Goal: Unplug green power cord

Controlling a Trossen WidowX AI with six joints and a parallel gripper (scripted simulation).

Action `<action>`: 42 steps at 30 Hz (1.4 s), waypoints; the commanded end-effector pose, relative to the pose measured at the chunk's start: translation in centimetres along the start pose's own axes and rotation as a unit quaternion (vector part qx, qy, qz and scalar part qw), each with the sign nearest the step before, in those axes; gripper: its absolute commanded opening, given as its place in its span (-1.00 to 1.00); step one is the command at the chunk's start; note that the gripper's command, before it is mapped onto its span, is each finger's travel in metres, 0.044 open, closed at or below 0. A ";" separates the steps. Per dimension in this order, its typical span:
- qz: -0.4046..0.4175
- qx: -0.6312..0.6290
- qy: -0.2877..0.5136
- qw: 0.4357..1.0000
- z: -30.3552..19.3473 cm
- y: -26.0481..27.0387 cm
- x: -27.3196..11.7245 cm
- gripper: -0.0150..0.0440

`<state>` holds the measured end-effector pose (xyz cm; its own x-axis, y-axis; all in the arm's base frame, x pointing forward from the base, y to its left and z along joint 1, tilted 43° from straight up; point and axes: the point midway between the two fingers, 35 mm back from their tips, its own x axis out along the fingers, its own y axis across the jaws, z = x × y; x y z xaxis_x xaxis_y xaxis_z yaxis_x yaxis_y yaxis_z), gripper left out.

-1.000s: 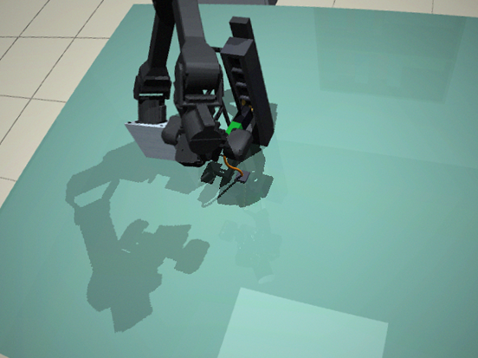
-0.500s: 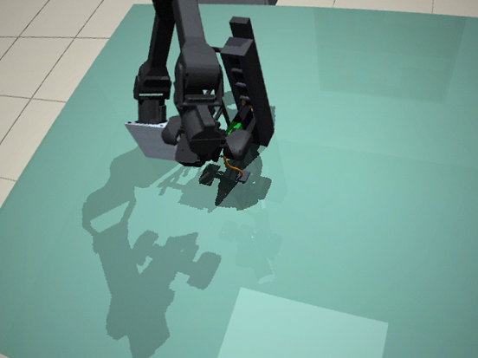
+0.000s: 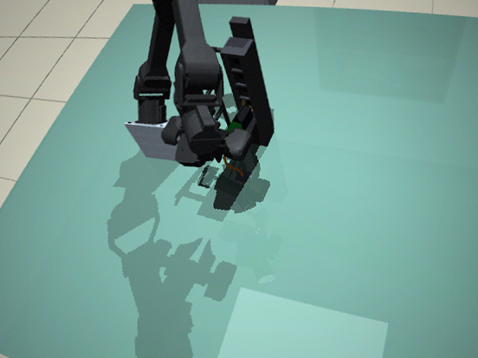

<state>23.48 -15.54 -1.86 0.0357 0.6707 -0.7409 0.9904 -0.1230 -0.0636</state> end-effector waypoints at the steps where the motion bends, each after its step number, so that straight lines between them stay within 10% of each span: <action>1: 0.000 0.000 0.000 1.000 0.0 0.0 0.0 0.04; 10: 0.000 0.000 0.000 1.000 0.0 0.0 0.0 0.05; 21: 0.000 0.000 0.000 1.000 0.2 0.0 -0.1 1.00; 42: -0.001 -0.002 -0.003 1.000 6.0 0.0 -1.3 1.00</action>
<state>22.73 -20.78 -4.90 0.0373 0.6660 -0.7450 0.9903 -0.1248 -0.0619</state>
